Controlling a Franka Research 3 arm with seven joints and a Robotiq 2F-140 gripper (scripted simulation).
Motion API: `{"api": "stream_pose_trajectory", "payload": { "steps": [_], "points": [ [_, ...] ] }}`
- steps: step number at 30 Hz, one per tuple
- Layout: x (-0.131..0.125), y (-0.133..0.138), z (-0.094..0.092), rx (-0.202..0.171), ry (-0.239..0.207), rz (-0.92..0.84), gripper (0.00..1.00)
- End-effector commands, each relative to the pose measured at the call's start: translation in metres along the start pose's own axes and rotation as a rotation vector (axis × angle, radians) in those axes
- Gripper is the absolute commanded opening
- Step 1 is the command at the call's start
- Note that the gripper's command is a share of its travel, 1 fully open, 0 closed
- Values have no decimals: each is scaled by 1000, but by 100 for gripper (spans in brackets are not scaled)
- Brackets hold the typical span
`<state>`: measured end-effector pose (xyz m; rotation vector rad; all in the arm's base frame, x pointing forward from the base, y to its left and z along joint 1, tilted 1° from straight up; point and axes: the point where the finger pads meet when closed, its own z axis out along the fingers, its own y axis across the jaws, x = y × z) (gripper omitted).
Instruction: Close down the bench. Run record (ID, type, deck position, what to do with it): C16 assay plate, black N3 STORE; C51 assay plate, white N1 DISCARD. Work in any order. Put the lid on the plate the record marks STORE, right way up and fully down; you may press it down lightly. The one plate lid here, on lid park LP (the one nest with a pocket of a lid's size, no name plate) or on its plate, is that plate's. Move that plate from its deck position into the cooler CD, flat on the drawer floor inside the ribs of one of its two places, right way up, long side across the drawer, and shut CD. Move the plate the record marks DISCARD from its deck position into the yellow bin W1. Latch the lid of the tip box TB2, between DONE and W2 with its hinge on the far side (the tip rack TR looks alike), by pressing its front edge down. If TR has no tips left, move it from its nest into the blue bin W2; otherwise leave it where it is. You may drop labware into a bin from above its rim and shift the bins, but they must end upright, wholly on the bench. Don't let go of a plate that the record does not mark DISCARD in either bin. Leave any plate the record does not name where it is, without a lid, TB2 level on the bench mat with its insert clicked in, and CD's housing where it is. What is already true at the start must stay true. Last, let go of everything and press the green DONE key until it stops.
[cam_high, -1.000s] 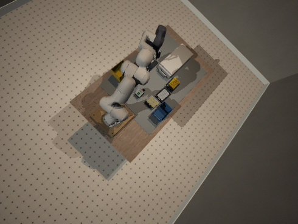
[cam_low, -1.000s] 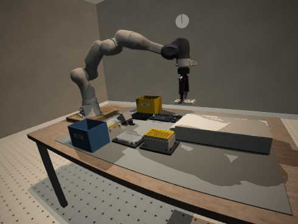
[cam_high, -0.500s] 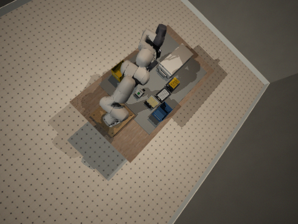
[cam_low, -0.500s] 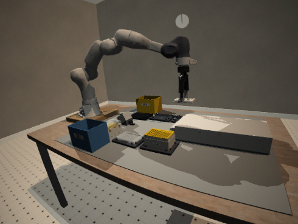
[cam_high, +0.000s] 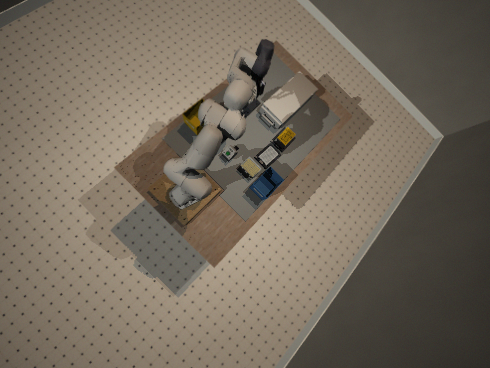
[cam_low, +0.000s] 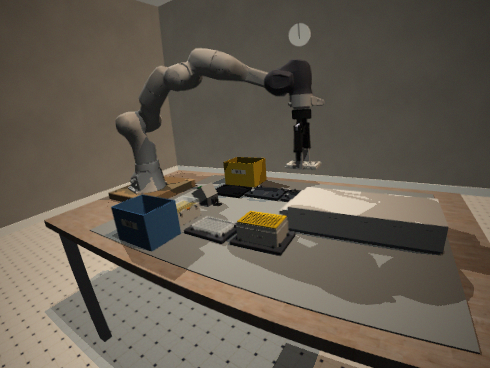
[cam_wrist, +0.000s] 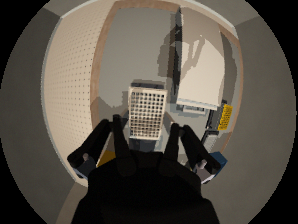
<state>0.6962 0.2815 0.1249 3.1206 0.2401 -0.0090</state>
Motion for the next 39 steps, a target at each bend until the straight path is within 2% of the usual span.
{"api": "stream_pose_trajectory", "payload": {
  "steps": [1, 25, 39],
  "points": [
    [0, 0, -2, 3, 1, -2, 0],
    [-2, -1, -2, 3, 1, 28, 0],
    [-37, -15, -2, 3, 1, 28, 0]
  ]
}}
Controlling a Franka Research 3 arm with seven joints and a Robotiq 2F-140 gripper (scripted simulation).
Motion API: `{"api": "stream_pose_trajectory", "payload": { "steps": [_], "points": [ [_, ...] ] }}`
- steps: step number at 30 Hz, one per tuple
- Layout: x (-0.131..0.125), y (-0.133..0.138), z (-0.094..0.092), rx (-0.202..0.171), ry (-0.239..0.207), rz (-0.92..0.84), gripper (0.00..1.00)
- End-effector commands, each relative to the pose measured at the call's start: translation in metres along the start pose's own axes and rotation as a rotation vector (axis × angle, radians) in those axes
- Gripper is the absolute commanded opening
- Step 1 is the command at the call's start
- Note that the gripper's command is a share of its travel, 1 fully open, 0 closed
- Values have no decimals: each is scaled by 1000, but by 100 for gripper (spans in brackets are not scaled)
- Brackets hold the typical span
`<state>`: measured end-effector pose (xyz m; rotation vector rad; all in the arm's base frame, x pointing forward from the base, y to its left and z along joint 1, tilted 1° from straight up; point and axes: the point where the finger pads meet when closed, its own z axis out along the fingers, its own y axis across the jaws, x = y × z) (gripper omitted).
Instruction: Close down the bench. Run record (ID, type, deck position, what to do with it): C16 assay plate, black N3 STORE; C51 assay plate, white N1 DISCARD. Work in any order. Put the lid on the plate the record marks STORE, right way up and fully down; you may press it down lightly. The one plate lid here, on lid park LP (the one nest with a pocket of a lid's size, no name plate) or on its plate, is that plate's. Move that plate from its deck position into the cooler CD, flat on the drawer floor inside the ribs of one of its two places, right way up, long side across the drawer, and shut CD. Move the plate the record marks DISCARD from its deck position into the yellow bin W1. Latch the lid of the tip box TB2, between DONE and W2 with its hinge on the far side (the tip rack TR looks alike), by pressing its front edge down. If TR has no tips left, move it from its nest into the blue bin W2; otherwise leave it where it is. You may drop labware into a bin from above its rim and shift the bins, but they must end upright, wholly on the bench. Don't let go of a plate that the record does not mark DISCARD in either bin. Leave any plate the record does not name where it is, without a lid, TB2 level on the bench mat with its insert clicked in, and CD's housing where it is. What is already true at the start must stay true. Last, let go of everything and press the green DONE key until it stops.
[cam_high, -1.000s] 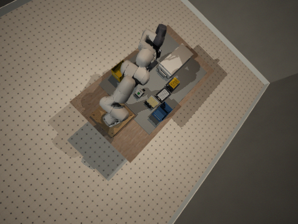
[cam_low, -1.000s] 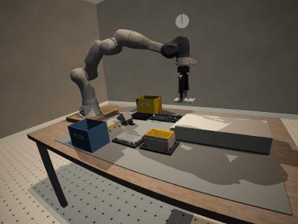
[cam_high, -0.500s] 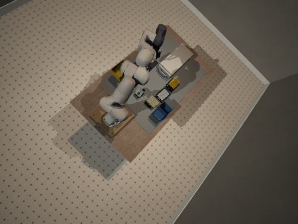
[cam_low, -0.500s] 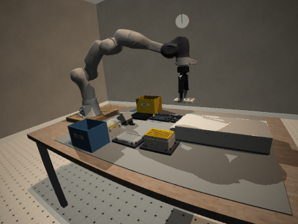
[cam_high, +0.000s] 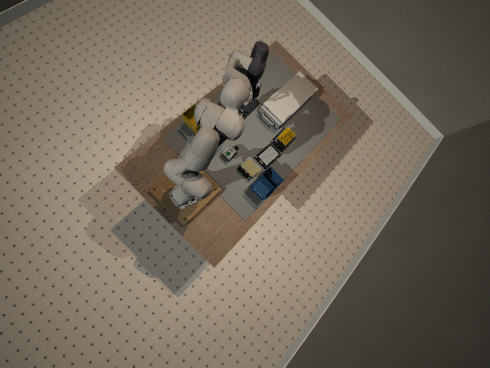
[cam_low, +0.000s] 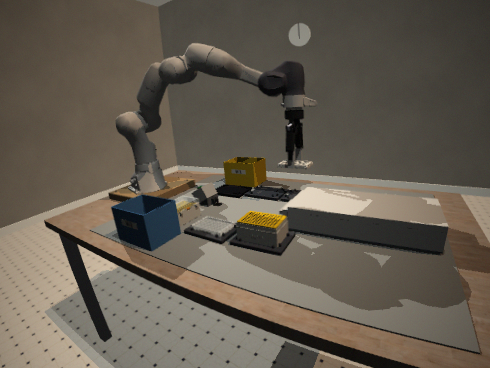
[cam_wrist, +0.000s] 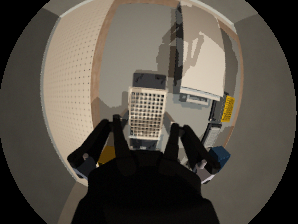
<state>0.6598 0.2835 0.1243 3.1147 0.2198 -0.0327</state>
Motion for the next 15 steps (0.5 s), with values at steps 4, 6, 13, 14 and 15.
{"api": "stream_pose_trajectory", "payload": {
  "steps": [4, 6, 13, 14, 15],
  "points": [
    [-6, -9, -3, 9, 16, 16, 0],
    [-11, -11, -3, 9, 16, 16, 0],
    [-29, -18, -3, 9, 16, 16, 0],
    [-31, -19, -3, 9, 16, 16, 0],
    [-34, -20, -3, 9, 16, 16, 0]
  ]
}}
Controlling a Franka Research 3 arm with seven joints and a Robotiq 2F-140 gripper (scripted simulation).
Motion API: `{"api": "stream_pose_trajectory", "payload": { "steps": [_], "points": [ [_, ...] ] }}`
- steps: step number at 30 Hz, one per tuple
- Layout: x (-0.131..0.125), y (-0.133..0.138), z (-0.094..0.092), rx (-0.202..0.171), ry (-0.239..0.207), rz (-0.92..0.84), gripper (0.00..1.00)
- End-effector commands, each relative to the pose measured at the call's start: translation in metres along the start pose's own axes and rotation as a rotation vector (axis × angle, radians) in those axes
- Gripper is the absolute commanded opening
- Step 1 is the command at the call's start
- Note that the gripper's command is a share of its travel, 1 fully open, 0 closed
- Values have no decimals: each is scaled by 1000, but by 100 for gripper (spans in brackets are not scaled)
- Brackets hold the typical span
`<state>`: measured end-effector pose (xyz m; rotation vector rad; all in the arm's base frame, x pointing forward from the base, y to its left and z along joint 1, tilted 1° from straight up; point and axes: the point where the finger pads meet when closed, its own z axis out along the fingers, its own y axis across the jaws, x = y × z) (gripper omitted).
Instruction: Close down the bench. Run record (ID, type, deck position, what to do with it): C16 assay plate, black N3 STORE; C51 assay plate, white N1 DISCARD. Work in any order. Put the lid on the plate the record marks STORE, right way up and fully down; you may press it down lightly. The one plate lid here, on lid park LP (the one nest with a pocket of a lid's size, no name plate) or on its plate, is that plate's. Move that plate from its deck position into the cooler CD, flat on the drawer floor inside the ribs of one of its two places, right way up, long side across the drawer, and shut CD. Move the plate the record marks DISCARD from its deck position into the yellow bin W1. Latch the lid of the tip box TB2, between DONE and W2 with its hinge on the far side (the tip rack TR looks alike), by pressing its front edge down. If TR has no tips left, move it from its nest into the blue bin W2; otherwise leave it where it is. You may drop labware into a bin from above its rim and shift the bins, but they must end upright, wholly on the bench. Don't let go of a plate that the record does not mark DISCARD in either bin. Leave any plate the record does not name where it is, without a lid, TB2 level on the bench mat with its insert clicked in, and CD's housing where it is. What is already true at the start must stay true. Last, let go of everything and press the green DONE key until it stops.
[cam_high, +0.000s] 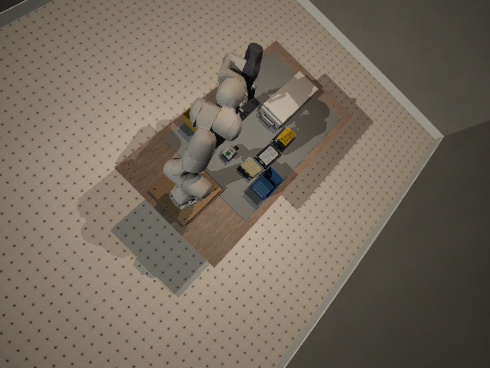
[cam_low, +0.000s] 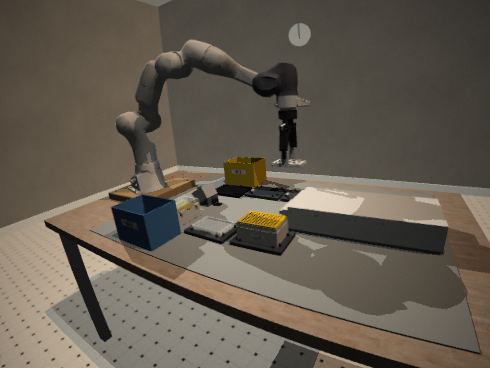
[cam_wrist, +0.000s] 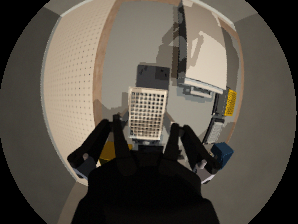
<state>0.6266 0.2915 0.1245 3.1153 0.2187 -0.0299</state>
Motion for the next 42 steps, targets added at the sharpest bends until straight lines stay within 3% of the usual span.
{"api": "stream_pose_trajectory", "payload": {
  "steps": [1, 42],
  "points": [
    [-5, -8, -3, 9, 14, 15, 0],
    [-92, -41, -2, 9, 14, 15, 0]
  ]
}}
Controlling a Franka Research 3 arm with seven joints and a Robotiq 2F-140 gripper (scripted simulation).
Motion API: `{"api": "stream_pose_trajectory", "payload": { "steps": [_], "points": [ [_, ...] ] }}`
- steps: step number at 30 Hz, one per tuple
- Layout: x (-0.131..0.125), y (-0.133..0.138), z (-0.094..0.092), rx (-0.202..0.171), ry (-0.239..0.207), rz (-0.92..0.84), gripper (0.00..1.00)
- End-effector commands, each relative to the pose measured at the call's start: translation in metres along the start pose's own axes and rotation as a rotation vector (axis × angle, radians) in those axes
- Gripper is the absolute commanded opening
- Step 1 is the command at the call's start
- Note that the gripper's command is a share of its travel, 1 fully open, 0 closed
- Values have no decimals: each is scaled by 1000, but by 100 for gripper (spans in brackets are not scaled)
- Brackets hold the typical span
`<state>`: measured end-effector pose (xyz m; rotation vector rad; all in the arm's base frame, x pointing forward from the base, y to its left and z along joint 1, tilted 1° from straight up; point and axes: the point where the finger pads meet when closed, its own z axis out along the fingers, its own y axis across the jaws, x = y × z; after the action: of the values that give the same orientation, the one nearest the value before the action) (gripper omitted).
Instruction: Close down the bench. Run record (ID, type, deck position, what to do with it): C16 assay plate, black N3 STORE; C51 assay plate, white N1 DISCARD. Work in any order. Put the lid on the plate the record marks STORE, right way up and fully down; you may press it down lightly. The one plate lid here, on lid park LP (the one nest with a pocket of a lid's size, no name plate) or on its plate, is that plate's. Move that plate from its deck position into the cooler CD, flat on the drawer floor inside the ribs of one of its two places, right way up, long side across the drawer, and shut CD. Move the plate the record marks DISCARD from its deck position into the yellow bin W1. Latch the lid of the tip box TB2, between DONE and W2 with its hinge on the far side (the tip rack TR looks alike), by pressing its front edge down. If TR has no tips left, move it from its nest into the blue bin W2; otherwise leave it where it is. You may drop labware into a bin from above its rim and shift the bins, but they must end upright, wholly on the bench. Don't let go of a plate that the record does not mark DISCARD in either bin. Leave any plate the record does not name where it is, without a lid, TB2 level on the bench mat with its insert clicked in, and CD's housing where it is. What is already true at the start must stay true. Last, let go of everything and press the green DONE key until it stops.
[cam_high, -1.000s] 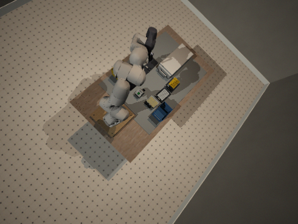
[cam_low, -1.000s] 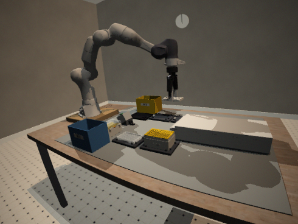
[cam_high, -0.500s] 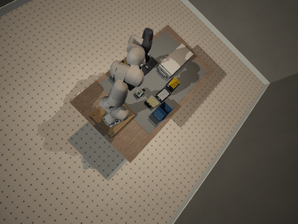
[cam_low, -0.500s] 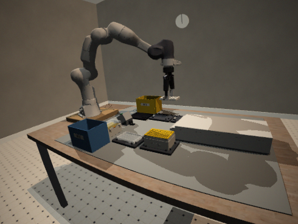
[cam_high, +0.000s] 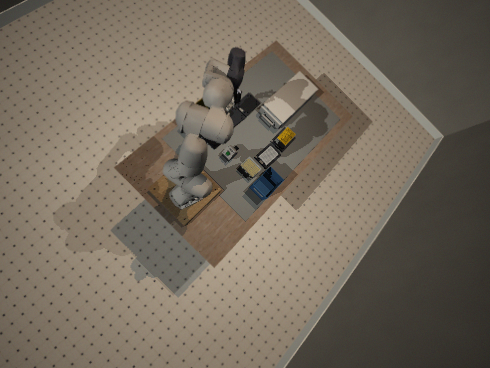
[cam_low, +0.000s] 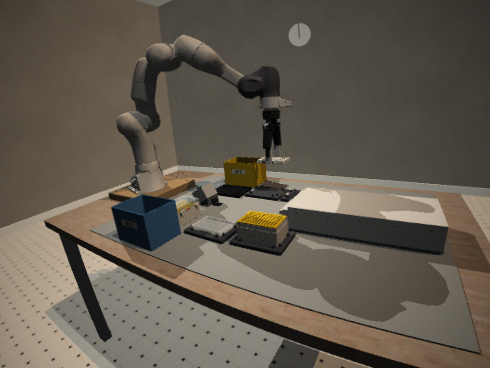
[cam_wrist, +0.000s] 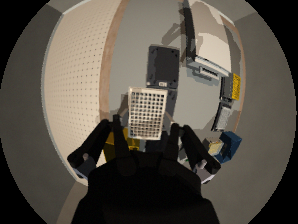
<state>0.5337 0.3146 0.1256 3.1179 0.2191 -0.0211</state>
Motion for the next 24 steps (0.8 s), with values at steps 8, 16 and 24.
{"api": "stream_pose_trajectory", "payload": {
  "steps": [8, 16, 24],
  "points": [
    [-23, -13, -2, 7, 9, 15, 0],
    [-38, -19, -2, 7, 9, 15, 0],
    [-58, -27, -2, 7, 9, 15, 0]
  ]
}}
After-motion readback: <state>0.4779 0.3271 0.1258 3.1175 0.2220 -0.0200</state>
